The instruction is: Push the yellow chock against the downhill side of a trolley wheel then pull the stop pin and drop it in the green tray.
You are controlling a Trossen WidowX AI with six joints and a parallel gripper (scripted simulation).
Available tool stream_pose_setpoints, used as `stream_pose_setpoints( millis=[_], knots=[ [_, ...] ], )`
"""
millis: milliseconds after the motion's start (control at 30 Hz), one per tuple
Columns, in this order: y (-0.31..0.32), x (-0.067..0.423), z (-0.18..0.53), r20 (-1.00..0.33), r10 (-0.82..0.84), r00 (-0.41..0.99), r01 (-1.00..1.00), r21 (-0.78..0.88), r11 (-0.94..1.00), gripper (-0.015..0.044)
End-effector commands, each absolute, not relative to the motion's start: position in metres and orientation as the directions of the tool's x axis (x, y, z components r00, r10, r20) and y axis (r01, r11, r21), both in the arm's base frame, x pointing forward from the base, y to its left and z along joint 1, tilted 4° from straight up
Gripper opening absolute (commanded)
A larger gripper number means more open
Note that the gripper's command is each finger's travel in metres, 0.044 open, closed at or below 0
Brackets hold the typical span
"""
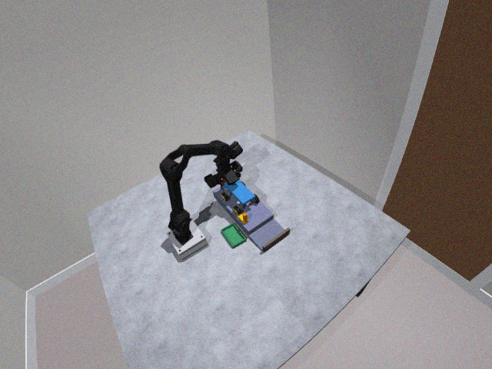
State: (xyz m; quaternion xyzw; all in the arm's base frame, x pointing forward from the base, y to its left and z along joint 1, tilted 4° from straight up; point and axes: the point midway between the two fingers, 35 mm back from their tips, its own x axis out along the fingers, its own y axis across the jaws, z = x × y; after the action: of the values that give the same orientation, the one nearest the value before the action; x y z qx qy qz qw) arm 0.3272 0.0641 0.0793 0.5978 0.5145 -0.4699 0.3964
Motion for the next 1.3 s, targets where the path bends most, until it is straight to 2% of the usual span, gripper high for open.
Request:
stream_pose_setpoints(
  millis=[0, 33, 333, 1267],
  knots=[
    [0.064, 0.327, 0.080, -0.970, 0.243, 0.030, 0.988, -0.008, -0.156, 0.0085],
    [0.064, 0.327, 0.080, -0.970, 0.243, 0.030, 0.988, -0.008, -0.156, 0.0059],
    [0.064, 0.327, 0.080, -0.970, 0.243, 0.030, 0.988, -0.008, -0.156, 0.0000],
    [0.062, 0.326, 0.096, -0.969, 0.245, 0.027, 0.987, -0.012, -0.160, 0.0000]
  ],
)
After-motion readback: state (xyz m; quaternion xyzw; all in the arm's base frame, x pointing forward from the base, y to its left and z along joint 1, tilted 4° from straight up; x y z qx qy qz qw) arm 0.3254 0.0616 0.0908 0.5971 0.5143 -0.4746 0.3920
